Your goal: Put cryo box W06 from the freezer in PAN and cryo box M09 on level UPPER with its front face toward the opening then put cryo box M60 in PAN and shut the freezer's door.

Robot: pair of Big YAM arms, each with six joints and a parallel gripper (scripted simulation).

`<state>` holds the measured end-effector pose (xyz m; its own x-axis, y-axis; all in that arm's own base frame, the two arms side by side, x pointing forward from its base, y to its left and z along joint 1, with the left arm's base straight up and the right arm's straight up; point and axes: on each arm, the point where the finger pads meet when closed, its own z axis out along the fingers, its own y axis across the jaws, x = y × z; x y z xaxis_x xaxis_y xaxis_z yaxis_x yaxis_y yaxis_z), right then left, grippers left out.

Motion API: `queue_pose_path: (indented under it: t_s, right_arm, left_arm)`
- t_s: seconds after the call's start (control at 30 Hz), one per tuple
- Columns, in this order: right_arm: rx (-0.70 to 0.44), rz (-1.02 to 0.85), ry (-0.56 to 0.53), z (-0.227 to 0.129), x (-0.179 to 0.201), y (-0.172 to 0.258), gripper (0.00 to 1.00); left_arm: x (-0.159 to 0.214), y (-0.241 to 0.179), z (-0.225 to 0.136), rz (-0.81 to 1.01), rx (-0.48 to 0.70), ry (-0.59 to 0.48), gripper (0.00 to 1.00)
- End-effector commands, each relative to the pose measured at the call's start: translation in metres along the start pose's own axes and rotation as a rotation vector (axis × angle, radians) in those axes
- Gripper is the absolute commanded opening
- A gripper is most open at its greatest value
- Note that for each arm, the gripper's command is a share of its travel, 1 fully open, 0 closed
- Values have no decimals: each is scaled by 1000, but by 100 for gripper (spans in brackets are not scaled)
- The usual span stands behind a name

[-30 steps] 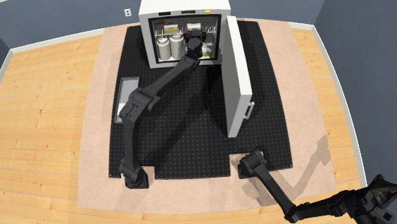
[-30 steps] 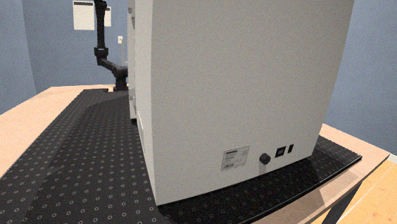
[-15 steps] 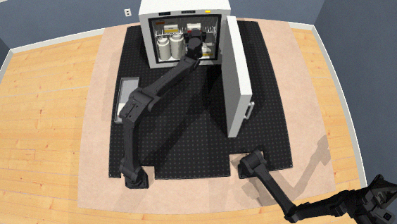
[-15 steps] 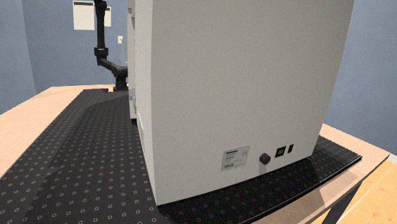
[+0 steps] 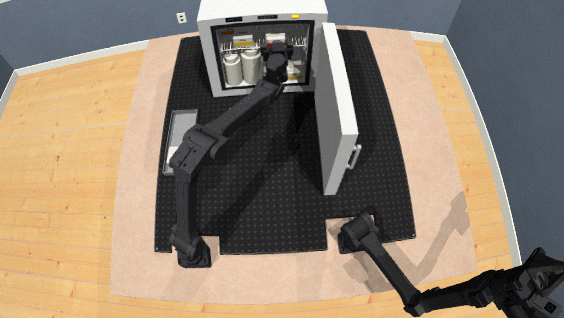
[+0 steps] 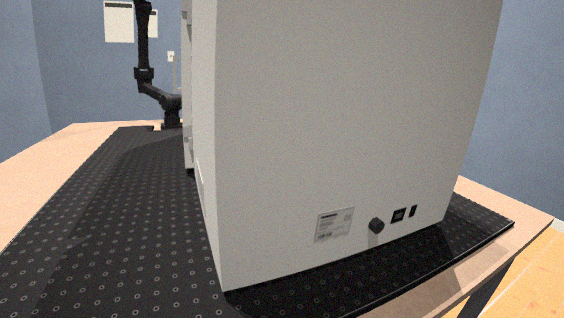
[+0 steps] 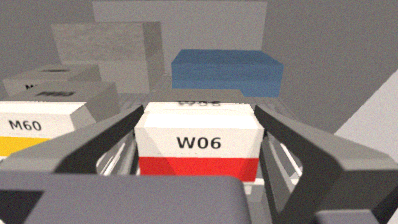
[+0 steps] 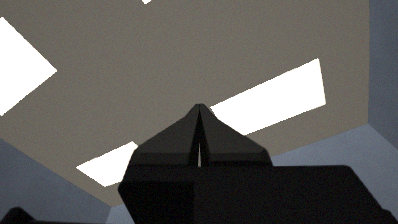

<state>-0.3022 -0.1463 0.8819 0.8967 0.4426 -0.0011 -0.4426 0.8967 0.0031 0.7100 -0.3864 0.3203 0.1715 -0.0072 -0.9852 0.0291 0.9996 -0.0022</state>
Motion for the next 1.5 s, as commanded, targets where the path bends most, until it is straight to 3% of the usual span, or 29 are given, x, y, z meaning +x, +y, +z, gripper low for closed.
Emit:
queue_pose_path:
  t_s: [0.0,1.27,1.3,1.33,1.47]
  right_arm:
    - [-3,-11,31,3,14,0,0]
    - [-3,-11,31,3,14,0,0]
    - [-3,-11,31,3,14,0,0]
    - [-3,-11,31,3,14,0,0]
    - [-3,-11,31,3,14,0,0]
  left_arm:
    - [-57,-9,9,-39,8,-70,77]
    - [-57,-8,9,-39,7,-71,77]
    - [-34,-3,7,-28,1,-47,77]
    - [-50,-9,10,-35,7,-64,77]
    - [-25,-11,13,-20,8,-41,77]
